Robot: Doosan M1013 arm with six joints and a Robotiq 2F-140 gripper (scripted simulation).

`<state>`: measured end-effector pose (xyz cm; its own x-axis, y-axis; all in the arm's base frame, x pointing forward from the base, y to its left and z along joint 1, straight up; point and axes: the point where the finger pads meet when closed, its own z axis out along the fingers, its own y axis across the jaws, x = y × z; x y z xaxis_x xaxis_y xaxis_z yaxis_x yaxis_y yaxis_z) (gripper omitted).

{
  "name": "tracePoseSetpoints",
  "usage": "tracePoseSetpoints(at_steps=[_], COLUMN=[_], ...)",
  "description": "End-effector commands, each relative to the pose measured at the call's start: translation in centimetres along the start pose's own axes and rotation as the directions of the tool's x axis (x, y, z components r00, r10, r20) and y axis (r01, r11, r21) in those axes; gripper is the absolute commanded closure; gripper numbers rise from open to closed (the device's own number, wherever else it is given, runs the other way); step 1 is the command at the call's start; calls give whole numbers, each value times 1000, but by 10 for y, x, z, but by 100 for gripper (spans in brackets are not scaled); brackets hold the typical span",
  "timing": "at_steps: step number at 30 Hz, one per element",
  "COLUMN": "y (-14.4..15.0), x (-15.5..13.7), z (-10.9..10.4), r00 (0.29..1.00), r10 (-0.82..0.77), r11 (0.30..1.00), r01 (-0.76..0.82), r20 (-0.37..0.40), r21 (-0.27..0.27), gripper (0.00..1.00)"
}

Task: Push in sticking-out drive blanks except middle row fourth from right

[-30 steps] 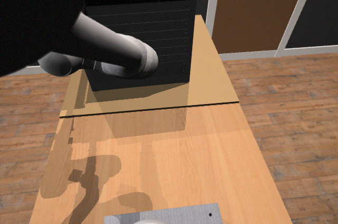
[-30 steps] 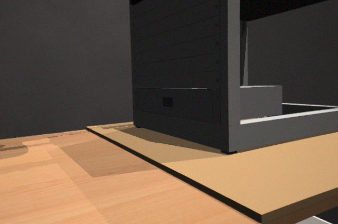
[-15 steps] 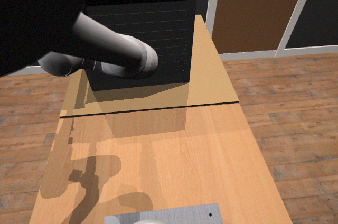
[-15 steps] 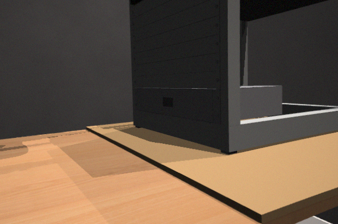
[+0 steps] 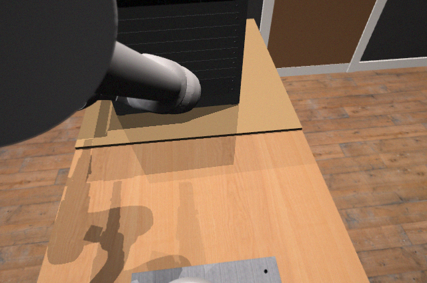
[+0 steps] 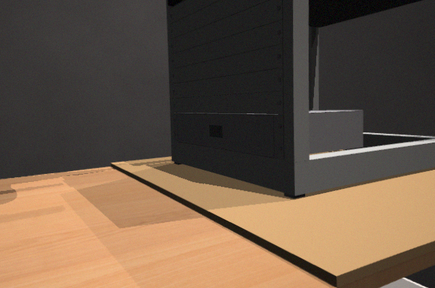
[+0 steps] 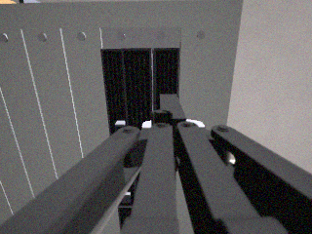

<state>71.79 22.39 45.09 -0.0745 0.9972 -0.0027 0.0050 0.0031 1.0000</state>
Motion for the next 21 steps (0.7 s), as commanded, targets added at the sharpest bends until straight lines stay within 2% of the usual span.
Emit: tracePoseSetpoints(at_steps=[1, 6, 13, 14, 21], y=[1, 1, 1, 1, 1], x=[0, 0, 0, 0, 0], z=[-18, -39, -44, -44, -44], r00=[1000, 1000, 1000, 1000, 1000], r10=[0, 0, 0, 0, 0], r11=[1000, 1000, 1000, 1000, 1000], r01=[0, 0, 0, 0, 0], r20=[0, 0, 0, 0, 0], r21=[-1, -1, -1, -1, -1], gripper=[90, 90, 90, 0, 0])
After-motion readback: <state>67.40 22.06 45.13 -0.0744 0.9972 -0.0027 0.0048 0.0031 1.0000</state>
